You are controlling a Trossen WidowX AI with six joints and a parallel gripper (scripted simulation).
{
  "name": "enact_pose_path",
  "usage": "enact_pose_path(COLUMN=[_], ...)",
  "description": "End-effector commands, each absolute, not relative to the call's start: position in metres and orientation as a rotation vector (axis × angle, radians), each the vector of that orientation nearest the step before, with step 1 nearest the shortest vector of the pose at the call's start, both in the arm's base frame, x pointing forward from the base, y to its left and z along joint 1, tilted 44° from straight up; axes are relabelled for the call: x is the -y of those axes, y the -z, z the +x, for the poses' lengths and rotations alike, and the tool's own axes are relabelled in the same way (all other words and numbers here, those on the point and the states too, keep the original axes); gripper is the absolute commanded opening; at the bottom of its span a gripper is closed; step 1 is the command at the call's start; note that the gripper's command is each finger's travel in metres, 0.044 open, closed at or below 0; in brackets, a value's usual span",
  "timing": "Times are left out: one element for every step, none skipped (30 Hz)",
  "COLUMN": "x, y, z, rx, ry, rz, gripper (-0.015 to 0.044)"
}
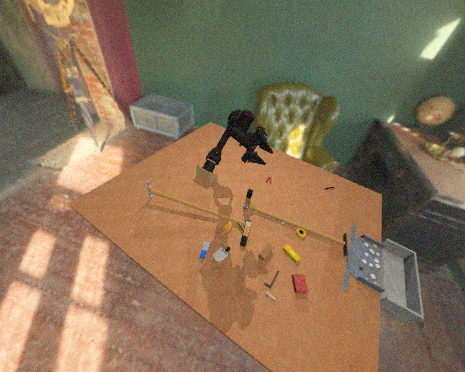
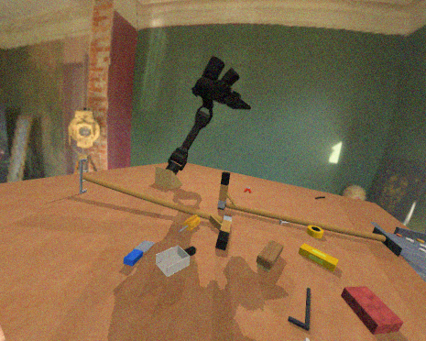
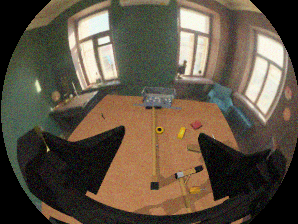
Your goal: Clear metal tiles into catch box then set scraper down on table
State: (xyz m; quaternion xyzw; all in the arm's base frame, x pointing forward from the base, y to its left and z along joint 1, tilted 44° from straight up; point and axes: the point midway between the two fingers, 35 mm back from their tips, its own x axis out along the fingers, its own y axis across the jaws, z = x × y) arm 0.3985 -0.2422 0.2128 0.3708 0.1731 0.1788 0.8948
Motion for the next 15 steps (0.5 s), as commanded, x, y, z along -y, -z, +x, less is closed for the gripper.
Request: enact_pose_path(x=[0.236,0.234,0.232,0.23,0.227,0.225,0.223,0.22,0.218,0.215,0.213,0.21,0.207,0.204,0.202], y=[-0.204,-0.203,-0.201,-0.2,-0.199,-0.197,-0.196,-0.194,-0.193,-0.191,-0.19,-0.188,-0.186,-0.185,-0.183], z=[0.414,0.418,0.421,0.425,0.429,0.432,0.436,0.439,0.443,0.446,0.449,0.453,0.456,0.459,0.463], rx=[-0.394,-0.403,-0.411,-0.42,-0.428,-0.437,-0.446,-0.455,-0.464,-0.473,-0.482,-0.491,-0.5,-0.509,-0.519], ry=[-0.382,-0.385,-0.388,-0.392,-0.395,-0.399,-0.402,-0.406,-0.409,-0.413,-0.416,-0.42,-0.424,-0.427,-0.431], rz=[0.769,0.768,0.768,0.767,0.767,0.766,0.765,0.764,0.763,0.762,0.761,0.76,0.758,0.757,0.755], gripper=[0.044,0.044,0.044,0.044,0.044,0.044,0.044,0.044,0.044,0.044,0.044,0.044,0.044,0.044,0.044])
